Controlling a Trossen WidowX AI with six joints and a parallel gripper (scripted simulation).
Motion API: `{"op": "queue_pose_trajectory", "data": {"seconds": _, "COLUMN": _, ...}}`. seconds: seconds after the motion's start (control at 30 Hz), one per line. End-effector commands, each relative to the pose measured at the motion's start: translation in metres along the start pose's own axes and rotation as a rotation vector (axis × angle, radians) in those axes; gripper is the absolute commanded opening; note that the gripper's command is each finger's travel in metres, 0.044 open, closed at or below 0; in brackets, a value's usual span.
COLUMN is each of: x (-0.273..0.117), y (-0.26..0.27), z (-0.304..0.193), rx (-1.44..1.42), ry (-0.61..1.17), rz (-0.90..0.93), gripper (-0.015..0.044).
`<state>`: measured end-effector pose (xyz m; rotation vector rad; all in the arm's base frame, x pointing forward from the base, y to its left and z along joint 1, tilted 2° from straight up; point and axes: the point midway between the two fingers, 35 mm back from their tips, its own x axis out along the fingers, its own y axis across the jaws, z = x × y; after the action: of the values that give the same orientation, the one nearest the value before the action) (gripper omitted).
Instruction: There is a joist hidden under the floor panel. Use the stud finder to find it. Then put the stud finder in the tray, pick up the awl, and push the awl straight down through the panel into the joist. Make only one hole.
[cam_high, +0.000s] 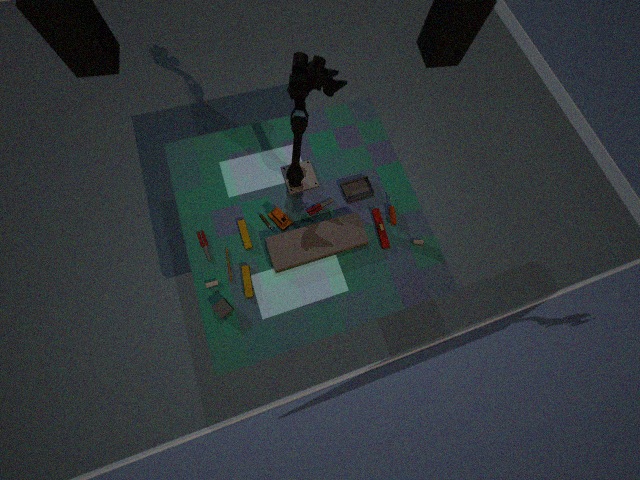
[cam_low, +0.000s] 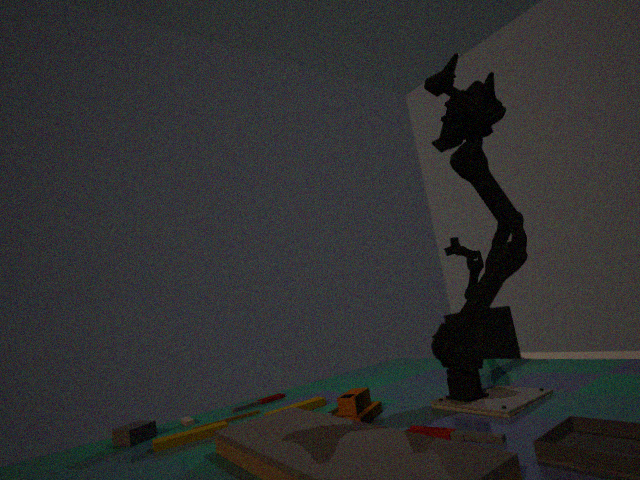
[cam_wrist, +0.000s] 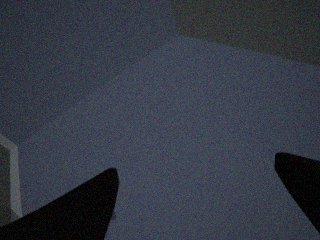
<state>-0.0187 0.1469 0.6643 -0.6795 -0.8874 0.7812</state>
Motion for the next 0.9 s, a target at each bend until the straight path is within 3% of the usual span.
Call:
{"op": "queue_pose_trajectory", "data": {"seconds": 0.0, "x": 0.004, "y": -0.025, "z": -0.048, "rx": 0.037, "ry": 0.082, "rz": -0.084, "gripper": 0.044}}
{"op": "queue_pose_trajectory", "data": {"seconds": 0.4, "x": -0.02, "y": -0.071, "z": -0.225, "rx": 0.174, "ry": 0.443, "rz": -0.269, "gripper": 0.044}}
{"op": "queue_pose_trajectory", "data": {"seconds": 0.87, "x": -0.121, "y": -0.042, "z": -0.422, "rx": 0.339, "ry": 0.983, "rz": -0.325, "gripper": 0.044}}
